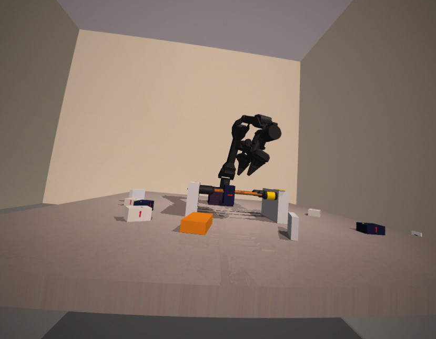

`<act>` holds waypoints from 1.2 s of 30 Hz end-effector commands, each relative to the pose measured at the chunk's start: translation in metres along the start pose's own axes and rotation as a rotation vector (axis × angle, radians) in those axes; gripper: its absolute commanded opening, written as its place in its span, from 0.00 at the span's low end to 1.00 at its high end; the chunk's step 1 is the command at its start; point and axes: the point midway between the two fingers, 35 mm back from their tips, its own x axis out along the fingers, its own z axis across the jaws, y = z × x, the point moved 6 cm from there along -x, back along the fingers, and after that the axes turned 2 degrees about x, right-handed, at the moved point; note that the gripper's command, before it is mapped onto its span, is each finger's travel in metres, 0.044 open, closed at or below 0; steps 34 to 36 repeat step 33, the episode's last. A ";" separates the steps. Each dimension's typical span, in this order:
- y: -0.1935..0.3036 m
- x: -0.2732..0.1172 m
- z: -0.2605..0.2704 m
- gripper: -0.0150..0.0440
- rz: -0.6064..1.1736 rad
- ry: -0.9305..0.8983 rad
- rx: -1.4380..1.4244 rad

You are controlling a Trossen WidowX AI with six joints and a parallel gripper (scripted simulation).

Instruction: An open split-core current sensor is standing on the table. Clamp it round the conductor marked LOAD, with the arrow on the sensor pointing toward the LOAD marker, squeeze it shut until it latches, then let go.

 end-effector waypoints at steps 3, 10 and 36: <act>0.067 -0.023 -0.047 1.00 -0.357 -0.199 -0.165; 0.080 -0.027 -0.060 1.00 -0.431 -0.265 -0.197; 0.071 -0.023 -0.047 1.00 -0.335 -0.190 -0.182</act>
